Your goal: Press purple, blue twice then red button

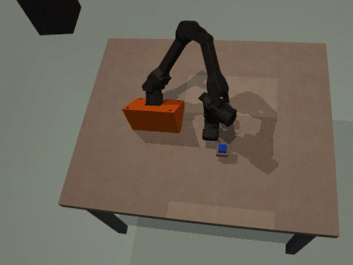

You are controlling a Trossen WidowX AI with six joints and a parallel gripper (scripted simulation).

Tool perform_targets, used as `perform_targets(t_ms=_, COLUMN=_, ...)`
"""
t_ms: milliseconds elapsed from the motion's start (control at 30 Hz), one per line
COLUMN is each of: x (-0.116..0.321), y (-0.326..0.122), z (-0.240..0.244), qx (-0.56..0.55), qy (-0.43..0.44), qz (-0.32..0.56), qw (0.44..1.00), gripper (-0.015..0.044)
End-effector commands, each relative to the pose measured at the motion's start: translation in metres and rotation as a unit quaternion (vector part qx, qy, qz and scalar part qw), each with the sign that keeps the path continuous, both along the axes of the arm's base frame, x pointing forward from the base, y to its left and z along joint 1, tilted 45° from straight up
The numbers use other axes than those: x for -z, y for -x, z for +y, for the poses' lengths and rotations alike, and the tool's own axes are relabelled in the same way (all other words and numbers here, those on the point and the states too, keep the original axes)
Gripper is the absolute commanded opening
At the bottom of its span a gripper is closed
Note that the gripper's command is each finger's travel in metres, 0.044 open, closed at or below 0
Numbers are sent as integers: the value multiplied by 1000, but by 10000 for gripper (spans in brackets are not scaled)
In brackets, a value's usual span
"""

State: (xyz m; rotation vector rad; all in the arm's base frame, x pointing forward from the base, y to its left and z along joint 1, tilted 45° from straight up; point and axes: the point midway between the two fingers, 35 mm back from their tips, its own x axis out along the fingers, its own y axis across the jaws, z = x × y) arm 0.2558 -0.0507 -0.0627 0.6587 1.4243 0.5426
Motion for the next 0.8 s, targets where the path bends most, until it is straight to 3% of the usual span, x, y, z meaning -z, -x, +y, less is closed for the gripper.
perform_targets(t_ms=0, x=0, y=1, z=1, qx=2, qy=-3, qz=3, qw=1000, gripper=20)
perform_targets(t_ms=367, x=-23, y=4, z=-22, qx=2, qy=-3, qz=3, qw=1000, gripper=20)
perform_targets(t_ms=533, x=-55, y=-10, z=-8, qx=2, qy=5, qz=4, qw=1000, gripper=151)
perform_targets(t_ms=767, x=-164, y=-25, z=59, qx=-1, qy=13, qz=1, qw=1000, gripper=335)
